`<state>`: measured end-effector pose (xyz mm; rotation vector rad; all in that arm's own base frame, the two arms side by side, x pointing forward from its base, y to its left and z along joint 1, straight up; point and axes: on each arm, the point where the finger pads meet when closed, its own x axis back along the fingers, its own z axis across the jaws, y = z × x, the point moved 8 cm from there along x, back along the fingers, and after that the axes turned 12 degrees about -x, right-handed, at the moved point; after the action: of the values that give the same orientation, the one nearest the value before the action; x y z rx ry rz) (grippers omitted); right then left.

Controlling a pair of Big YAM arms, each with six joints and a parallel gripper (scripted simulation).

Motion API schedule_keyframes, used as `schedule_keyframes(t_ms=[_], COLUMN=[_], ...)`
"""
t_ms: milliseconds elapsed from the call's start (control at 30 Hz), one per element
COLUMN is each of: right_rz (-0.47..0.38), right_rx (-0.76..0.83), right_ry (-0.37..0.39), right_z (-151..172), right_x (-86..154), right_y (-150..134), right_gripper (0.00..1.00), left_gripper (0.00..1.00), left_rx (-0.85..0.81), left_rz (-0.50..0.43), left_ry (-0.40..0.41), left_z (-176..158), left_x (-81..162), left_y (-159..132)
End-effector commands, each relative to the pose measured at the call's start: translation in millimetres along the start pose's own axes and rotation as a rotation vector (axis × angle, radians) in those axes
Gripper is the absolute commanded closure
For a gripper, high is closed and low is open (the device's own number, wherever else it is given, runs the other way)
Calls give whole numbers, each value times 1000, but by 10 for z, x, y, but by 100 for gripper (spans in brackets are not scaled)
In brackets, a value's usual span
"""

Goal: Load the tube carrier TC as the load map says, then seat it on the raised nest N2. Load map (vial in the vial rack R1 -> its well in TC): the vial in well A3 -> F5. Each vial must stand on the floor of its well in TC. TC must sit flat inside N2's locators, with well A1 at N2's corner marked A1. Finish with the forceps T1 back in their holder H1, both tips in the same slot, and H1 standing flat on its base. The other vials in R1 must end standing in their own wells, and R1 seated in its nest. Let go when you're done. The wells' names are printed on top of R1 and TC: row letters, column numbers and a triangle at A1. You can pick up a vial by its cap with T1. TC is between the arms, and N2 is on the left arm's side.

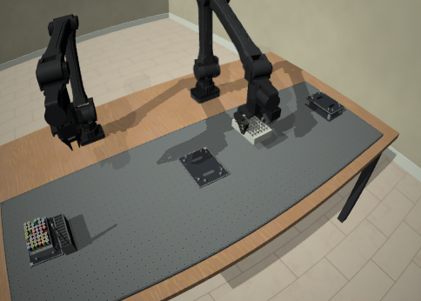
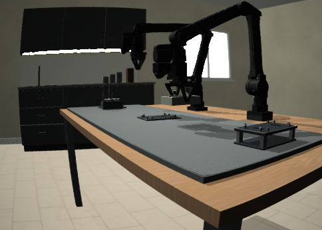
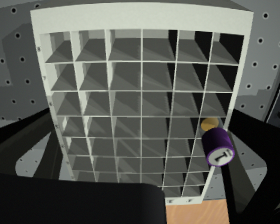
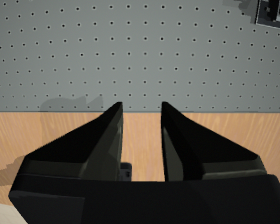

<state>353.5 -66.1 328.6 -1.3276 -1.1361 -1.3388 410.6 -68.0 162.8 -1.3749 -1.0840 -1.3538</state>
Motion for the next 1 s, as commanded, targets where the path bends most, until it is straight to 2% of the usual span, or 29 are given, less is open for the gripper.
schedule_keyframes(t_ms=[0, 100, 200, 567, 967], right_rz=[28, 28, 28, 28, 28], right_rx=[-13, -13, -13, -13, -13], right_ry=[3, 3, 3, 3, 3], right_z=[-8, -8, -8, -8, -8], right_x=[-76, -76, -76, -76, -76], right_y=[11, 11, 11, 11, 11], right_gripper=[76, 76, 76, 76, 76], left_gripper=[100, 100, 100, 100, 100], left_rx=[-10, -10, -10, -10, -10], left_rz=[-77, -59, -76, -61, -73], left_ry=[5, 4, 7, 7, 11], left_z=[88, 133, 187, 330, 535], left_x=[244, 174, 234, 176, 221], left_y=[80, 9, 52, -29, -31])
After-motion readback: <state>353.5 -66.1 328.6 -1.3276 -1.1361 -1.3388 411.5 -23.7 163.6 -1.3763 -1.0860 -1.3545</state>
